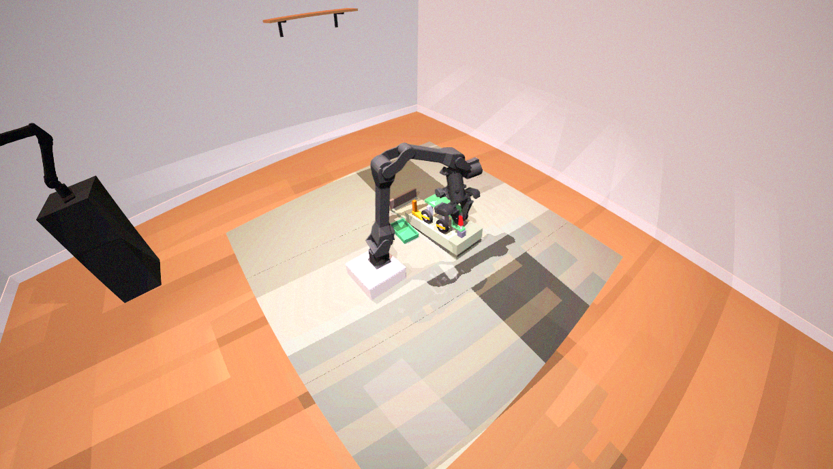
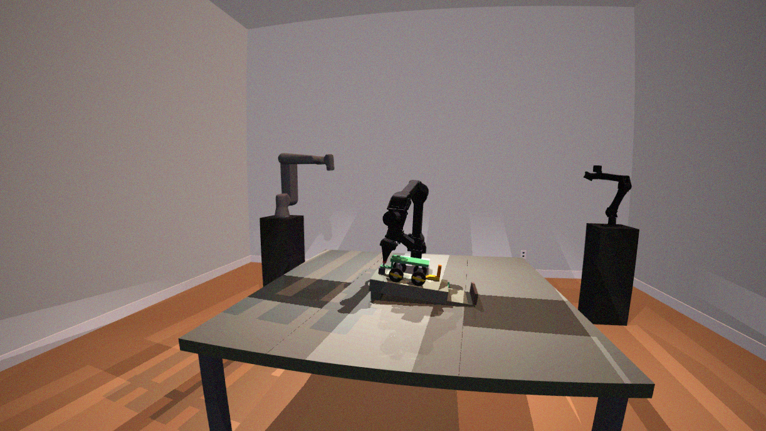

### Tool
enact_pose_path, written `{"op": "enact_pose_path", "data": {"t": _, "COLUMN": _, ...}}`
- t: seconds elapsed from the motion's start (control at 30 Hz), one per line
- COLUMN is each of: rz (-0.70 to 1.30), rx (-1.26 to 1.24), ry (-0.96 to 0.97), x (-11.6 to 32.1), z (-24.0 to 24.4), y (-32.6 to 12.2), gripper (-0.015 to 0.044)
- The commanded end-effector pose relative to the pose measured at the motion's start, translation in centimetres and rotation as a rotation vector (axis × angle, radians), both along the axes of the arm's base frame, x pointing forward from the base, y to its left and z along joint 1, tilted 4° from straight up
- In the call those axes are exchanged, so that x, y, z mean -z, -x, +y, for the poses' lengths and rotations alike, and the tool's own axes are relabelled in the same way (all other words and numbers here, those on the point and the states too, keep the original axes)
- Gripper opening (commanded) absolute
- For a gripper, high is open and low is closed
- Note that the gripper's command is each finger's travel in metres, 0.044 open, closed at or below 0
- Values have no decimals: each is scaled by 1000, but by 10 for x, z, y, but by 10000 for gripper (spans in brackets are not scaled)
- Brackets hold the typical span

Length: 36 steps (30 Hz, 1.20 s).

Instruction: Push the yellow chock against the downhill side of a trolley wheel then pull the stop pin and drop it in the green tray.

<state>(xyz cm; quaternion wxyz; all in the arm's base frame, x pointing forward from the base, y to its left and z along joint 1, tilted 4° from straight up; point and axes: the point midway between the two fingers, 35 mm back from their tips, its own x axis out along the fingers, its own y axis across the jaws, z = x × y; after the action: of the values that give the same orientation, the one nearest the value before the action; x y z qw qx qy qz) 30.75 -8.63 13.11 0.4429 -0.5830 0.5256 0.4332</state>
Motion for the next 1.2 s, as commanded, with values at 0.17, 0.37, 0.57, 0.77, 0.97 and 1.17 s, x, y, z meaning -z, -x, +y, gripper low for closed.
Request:
{"op": "enact_pose_path", "data": {"t": 0.17, "rz": 5, "rx": -3, "ry": 1, "x": 15, "z": -4, "y": 1, "gripper": 190}}
{"op": "enact_pose_path", "data": {"t": 0.37, "rz": 5, "rx": -3, "ry": 1, "x": 19, "z": -4, "y": 1, "gripper": 190}}
{"op": "enact_pose_path", "data": {"t": 0.57, "rz": 2, "rx": 1, "ry": 1, "x": 15, "z": -4, "y": 0, "gripper": 52}}
{"op": "enact_pose_path", "data": {"t": 0.77, "rz": 2, "rx": 1, "ry": 1, "x": 15, "z": -4, "y": 0, "gripper": 12}}
{"op": "enact_pose_path", "data": {"t": 0.97, "rz": 3, "rx": -1, "ry": 1, "x": 13, "z": -4, "y": 1, "gripper": 0}}
{"op": "enact_pose_path", "data": {"t": 1.17, "rz": 5, "rx": -3, "ry": 1, "x": 8, "z": -4, "y": 1, "gripper": 0}}
